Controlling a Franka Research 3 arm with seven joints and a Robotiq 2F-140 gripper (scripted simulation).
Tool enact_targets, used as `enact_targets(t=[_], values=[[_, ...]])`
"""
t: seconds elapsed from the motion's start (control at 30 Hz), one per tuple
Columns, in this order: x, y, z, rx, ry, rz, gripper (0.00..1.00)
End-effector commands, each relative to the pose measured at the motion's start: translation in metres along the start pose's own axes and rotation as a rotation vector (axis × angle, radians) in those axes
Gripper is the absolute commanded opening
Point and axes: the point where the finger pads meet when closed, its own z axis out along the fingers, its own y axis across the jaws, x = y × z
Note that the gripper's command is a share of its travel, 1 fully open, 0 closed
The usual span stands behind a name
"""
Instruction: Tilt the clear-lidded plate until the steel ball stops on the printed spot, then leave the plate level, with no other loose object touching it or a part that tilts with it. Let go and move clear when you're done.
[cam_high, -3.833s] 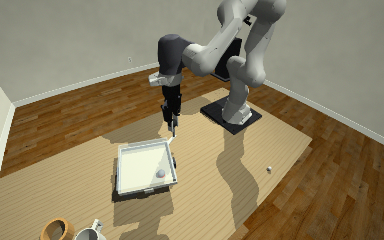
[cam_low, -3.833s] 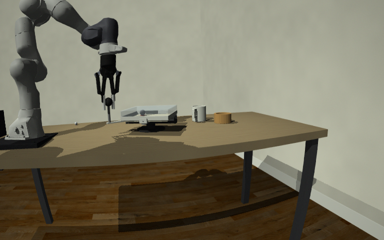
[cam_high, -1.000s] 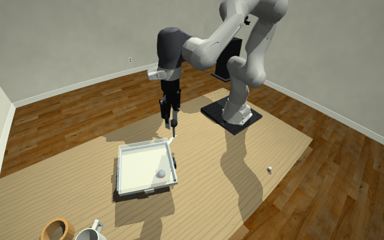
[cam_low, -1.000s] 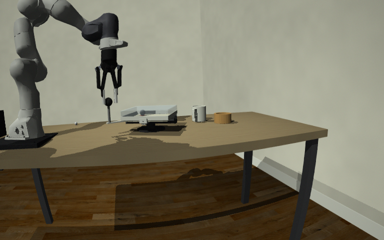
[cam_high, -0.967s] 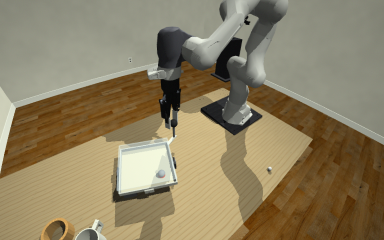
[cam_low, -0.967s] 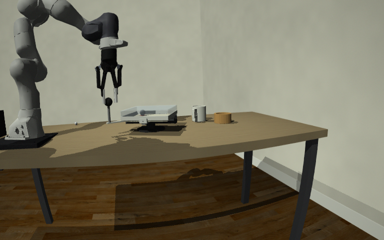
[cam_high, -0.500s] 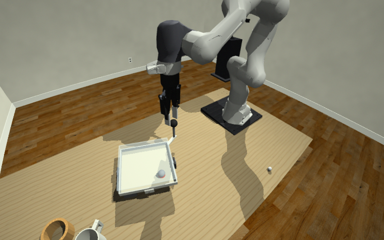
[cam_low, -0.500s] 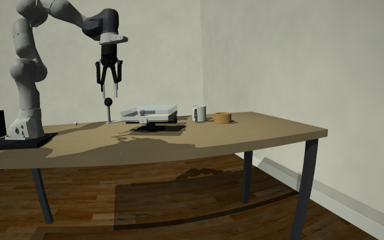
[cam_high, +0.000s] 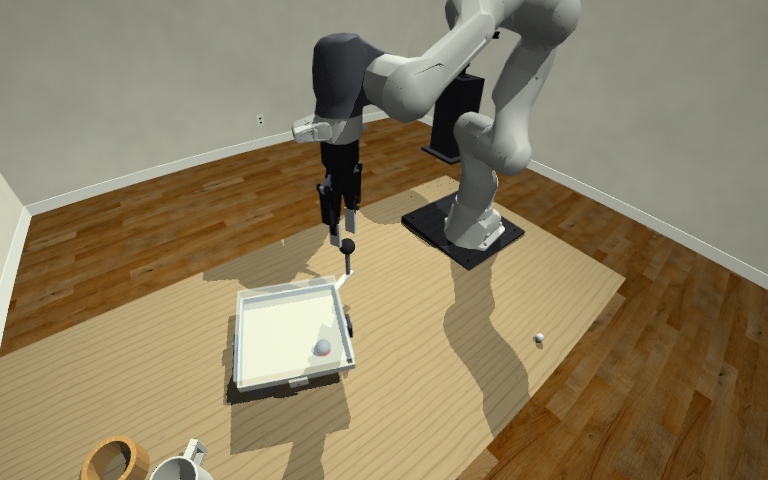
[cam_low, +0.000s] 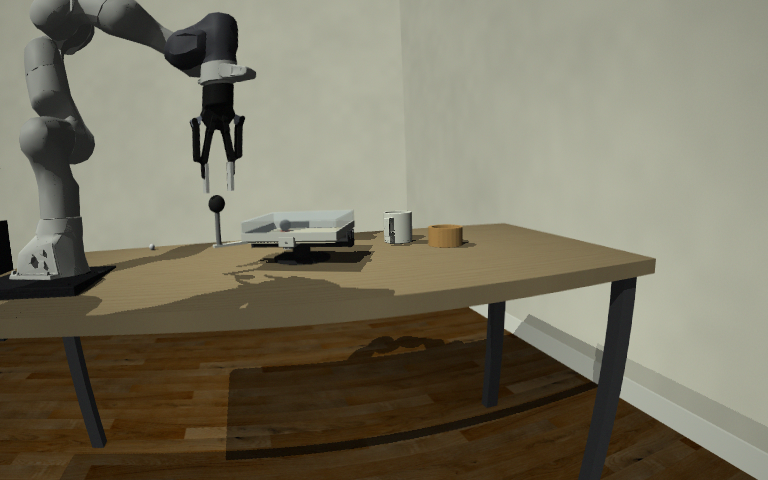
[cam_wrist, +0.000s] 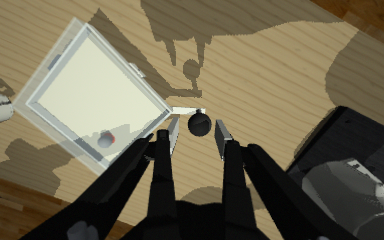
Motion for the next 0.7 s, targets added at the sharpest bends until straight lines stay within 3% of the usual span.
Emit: enact_targets(t=[0.0,0.13,0.17,0.67], values=[[0.0007,0.0027,-0.0020,-0.006,-0.001,0.001,0.36],[0.0007,0.0027,-0.0021,-0.006,-0.001,0.001,0.36],[0.0007,0.0027,-0.0021,-0.006,-0.001,0.001,1.00],[0.0007,0.0027,-0.0021,-0.006,-0.001,0.001,1.00]])
